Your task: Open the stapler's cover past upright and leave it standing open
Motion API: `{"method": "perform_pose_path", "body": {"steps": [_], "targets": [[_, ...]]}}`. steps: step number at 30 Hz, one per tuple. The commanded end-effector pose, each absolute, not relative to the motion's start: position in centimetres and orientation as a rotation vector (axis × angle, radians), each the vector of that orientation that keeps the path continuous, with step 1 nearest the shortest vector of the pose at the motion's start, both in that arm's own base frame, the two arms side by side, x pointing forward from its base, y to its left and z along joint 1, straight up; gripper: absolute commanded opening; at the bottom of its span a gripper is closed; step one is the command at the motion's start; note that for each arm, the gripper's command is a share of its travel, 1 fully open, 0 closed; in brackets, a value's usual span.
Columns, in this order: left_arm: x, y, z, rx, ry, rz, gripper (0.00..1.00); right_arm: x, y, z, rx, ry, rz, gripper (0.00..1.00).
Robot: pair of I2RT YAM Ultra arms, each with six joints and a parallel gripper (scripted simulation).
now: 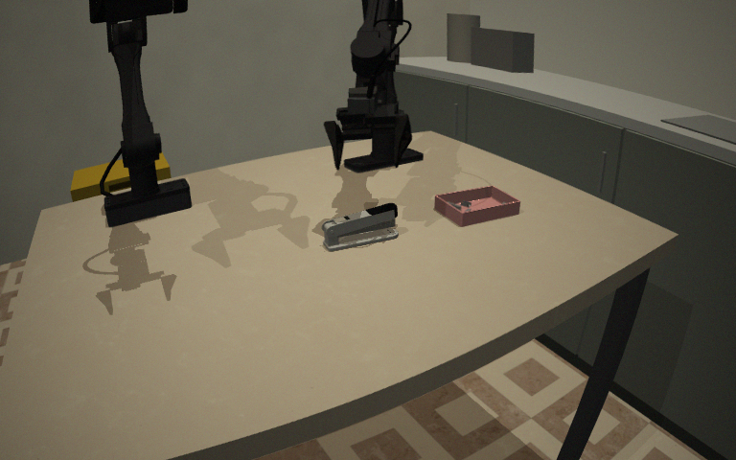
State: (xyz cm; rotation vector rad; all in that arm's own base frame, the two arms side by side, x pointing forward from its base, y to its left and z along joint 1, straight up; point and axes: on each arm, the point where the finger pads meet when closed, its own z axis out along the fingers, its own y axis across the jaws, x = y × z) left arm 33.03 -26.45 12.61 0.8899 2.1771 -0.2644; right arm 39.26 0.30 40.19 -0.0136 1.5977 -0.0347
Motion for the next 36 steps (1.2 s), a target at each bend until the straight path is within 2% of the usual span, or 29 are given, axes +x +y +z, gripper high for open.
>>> {"method": "perform_pose_path", "body": {"steps": [1, 13, 17, 18, 36], "targets": [[33.7, -27.3, 13.8, 0.878, 2.149, -0.267, 1.0, 38.1, 0.2, 40.8, 0.001, 1.566, 0.013, 1.0], [33.5, -27.1, 13.7, 0.881, 2.15, -0.271, 1.0, 37.9, -0.1, 40.9, 0.005, 1.563, -0.005, 1.0], [32.7, -26.8, 12.4, 1.005, 2.188, -0.215, 0.55, 37.9, -0.1, 40.9, 0.005, 1.563, -0.005, 1.0], [32.4, -26.6, 11.9, 1.068, 2.202, -0.19, 0.46, 37.9, -0.1, 40.9, 0.005, 1.563, -0.005, 1.0], [33.1, -27.8, 9.5, 1.84, 2.191, -0.001, 0.46, 37.9, -0.1, 40.9, 0.005, 1.563, -0.005, 1.0]]}}
